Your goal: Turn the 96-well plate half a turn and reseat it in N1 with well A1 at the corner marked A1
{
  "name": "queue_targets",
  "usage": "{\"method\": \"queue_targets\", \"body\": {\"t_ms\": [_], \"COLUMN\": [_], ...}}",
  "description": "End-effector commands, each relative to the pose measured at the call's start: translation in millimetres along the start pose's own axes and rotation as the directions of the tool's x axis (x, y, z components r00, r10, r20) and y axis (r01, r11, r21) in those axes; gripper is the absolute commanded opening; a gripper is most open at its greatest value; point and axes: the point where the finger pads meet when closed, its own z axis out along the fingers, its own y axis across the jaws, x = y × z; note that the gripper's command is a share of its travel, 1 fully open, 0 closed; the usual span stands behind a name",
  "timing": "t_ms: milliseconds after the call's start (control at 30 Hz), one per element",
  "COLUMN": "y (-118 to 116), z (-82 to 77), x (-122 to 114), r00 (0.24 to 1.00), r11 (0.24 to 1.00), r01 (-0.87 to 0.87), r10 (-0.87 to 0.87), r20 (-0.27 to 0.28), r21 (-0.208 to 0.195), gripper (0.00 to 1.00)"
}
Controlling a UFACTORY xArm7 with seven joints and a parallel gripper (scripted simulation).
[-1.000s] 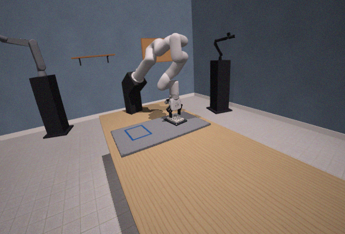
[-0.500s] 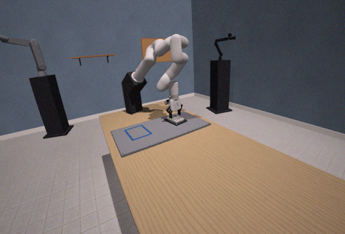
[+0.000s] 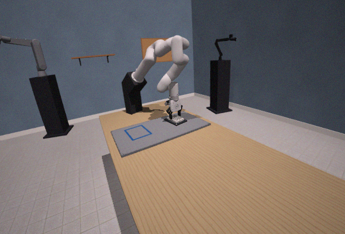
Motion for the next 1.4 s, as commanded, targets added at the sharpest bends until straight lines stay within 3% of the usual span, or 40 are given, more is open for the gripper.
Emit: {"method": "queue_targets", "body": {"t_ms": [0, 500, 1167, 1200, 1367], "y": [0.0, 0.0, 0.0, -0.1, -0.1], "z": [2.6, 11.9, 11.9, 11.4, 11.3], "x": [-0.2, -0.2, -0.3, -0.2, -0.2], "r00": [1.000, 1.000, 1.000, 1.000, 1.000], "r11": [1.000, 1.000, 1.000, 1.000, 1.000], "r01": [-0.001, -0.001, -0.001, -0.001, -0.001], "r10": [0.001, 0.001, 0.001, 0.001, 0.001], "r20": [0.001, 0.001, 0.001, 0.001, 0.001], "r21": [-0.001, -0.001, -0.001, -0.001, -0.001], "gripper": [1.00, 1.00, 1.00, 0.00, 0.00]}}
